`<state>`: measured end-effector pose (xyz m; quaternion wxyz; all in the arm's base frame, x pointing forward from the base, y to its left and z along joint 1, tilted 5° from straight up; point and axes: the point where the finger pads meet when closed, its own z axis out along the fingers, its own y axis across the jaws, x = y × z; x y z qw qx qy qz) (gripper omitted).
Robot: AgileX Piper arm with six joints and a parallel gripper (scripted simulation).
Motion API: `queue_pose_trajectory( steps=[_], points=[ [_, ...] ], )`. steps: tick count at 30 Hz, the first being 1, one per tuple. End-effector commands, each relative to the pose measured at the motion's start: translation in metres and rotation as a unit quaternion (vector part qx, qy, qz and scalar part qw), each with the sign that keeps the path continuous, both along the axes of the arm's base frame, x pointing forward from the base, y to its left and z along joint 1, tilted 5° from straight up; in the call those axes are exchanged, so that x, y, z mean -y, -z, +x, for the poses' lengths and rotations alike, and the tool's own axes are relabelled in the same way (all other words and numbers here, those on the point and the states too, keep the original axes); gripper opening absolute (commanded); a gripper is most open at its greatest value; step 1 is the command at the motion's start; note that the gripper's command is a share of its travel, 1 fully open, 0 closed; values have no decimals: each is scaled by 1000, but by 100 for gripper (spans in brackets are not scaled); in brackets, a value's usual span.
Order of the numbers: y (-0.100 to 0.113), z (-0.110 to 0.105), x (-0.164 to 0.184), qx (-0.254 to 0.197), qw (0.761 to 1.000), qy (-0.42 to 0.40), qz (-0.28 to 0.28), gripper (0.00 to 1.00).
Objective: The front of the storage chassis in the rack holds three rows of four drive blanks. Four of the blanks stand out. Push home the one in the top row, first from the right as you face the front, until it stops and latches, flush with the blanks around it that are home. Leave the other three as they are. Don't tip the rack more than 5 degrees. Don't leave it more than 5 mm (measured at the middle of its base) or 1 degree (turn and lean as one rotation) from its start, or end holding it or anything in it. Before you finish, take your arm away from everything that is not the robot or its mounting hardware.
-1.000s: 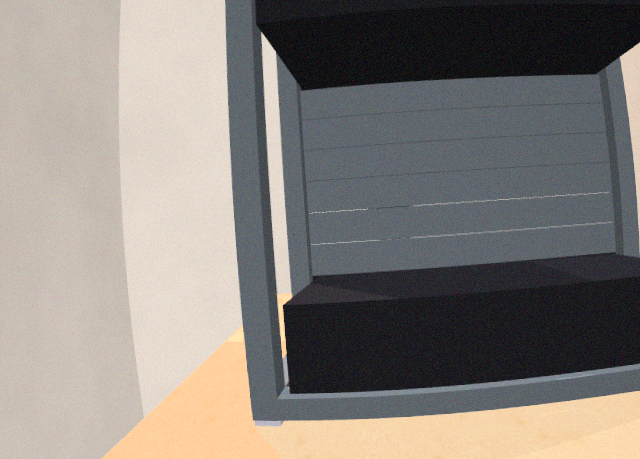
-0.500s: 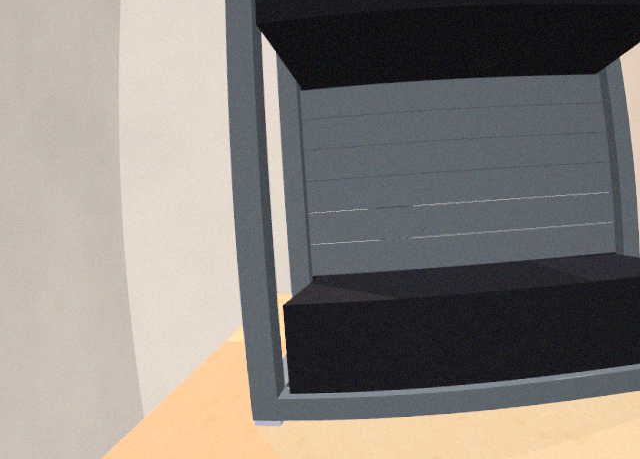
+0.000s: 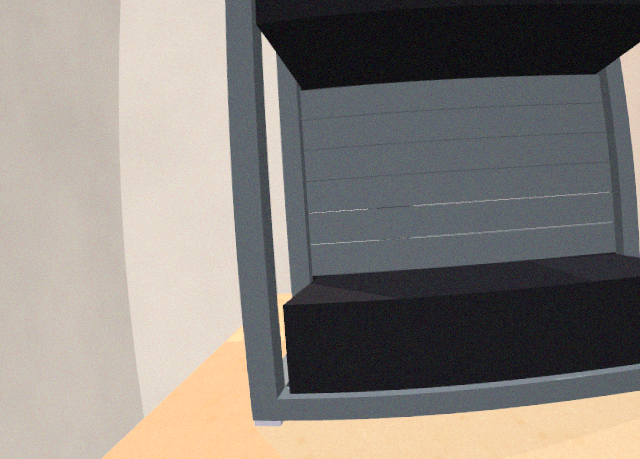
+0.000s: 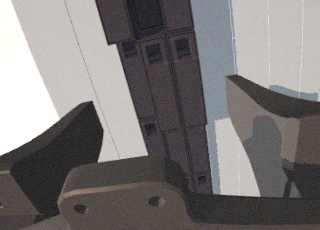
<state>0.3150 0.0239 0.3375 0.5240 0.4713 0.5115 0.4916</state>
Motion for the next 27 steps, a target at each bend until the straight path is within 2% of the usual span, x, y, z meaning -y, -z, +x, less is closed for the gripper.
queue_pose_trajectory(
  steps=[1,20,21,27],
  points=[
    [0,1,0,0,1000,0,0,100],
    [0,1,0,0,1000,0,0,100],
    [0,1,0,0,1000,0,0,0],
    [0,1,0,0,1000,0,0,0]
  ],
)
